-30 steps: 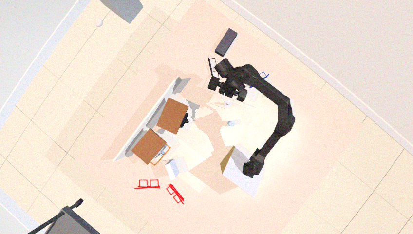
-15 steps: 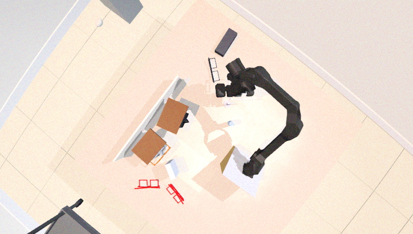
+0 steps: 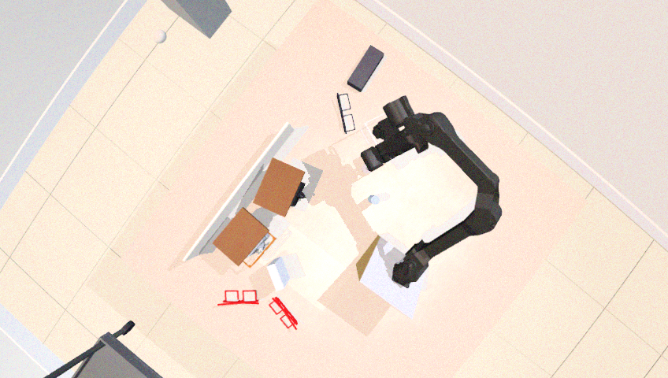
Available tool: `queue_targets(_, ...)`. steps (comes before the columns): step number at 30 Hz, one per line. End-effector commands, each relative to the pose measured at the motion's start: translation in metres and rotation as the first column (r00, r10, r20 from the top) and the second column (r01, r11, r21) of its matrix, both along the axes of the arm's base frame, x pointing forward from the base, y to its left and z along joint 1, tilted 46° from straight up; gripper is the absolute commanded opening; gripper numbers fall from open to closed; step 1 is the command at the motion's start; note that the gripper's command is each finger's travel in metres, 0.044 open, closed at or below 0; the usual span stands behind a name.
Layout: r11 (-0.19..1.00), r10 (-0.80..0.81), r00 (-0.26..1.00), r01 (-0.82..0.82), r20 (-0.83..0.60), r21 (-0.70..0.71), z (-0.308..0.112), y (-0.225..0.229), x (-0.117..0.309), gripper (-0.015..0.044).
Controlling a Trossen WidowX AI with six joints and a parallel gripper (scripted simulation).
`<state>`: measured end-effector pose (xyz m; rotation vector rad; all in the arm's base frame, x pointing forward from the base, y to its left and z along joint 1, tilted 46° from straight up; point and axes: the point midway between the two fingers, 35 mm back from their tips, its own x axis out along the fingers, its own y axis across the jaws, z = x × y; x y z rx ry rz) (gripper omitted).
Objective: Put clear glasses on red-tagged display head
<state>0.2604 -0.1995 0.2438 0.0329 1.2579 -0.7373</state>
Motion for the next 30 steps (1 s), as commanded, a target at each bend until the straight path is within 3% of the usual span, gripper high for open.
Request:
queue_targets(1, 0.994, 0.113, 0.993, -0.113, -0.035, -0.001, 0.002, 0.002, -0.007, 0.0)
queue_targets(15, 0.867, 0.49, 0.855, -0.498, -0.171, -0.003, 0.01, 0.011, -0.03, 0.0)
queue_targets(30, 0.573, 0.777, 0.541, -0.819, -0.321, 0.007, 0.016, 0.022, -0.052, 0.0)
